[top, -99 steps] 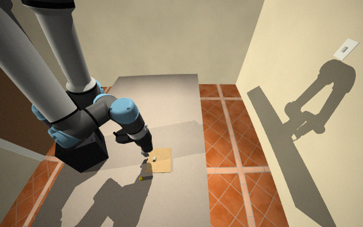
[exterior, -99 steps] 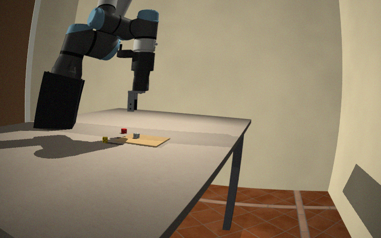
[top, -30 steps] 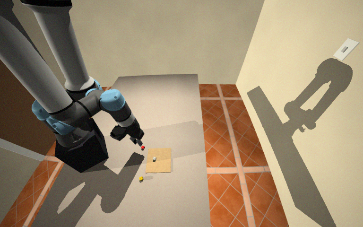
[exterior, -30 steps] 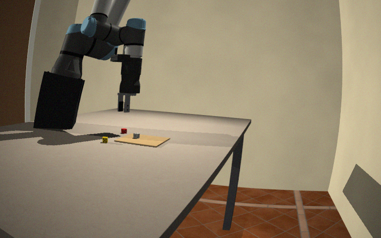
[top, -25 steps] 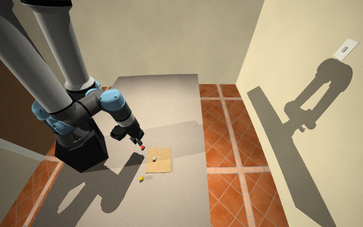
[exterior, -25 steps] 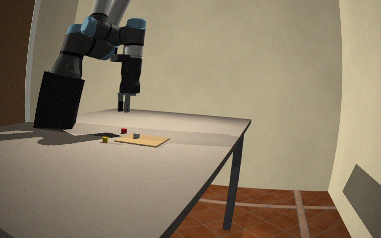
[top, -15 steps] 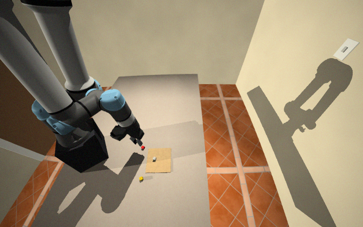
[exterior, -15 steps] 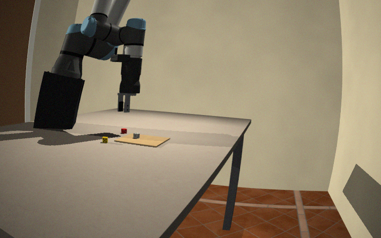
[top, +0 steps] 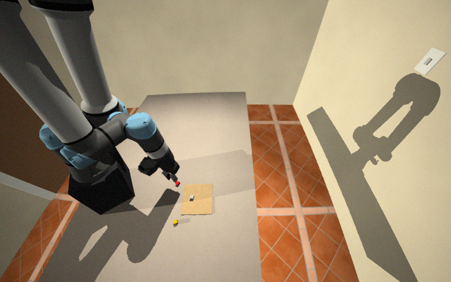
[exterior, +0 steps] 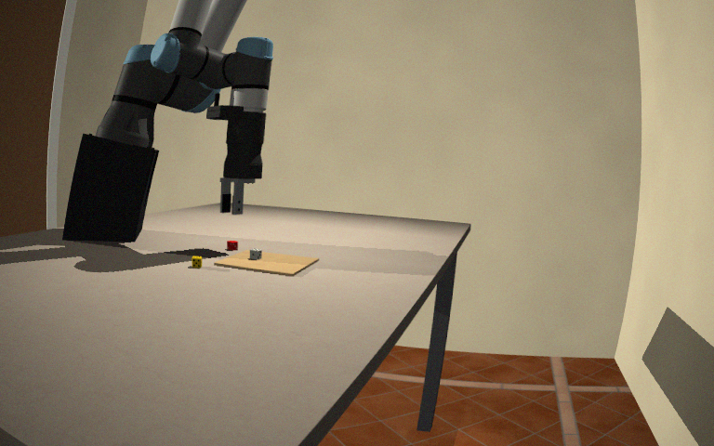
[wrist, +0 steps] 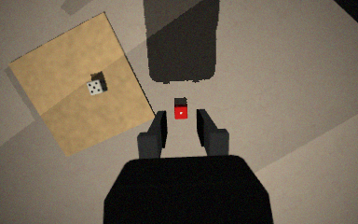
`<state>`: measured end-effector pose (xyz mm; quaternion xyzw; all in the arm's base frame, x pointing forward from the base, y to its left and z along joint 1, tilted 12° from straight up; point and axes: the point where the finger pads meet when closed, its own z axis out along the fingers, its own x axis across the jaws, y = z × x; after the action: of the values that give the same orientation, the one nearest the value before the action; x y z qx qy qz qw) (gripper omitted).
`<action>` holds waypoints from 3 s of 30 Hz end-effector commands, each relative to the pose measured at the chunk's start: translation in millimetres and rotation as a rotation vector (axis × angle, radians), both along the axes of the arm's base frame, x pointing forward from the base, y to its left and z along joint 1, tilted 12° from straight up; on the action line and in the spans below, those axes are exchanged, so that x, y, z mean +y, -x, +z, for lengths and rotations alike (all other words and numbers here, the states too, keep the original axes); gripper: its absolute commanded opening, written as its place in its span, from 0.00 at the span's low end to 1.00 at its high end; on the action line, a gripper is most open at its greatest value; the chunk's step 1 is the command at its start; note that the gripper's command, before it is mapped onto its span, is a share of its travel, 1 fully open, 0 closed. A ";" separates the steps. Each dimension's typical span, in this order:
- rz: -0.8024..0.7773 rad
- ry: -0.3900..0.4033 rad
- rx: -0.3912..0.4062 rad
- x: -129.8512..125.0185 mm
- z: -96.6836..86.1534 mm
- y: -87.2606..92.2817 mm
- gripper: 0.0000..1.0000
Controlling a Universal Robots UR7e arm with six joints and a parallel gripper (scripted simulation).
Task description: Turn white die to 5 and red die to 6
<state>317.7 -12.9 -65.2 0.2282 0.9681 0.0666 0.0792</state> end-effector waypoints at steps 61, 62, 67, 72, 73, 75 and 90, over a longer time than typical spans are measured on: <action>0.000 0.000 -0.001 3.7 -44.1 -8.2 0.64; 0.000 0.000 -0.001 3.7 -44.1 -8.2 0.64; 0.000 0.000 -0.001 3.7 -44.1 -8.2 0.64; 0.000 0.000 -0.001 3.7 -44.1 -8.2 0.64; 0.000 0.000 -0.001 3.7 -44.1 -8.2 0.64; 0.000 0.000 -0.001 3.7 -44.1 -8.2 0.64; 0.000 0.000 -0.001 4.1 -48.1 -9.0 0.64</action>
<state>326.0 -9.0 -110.6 0.2282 0.9681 0.0666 0.0793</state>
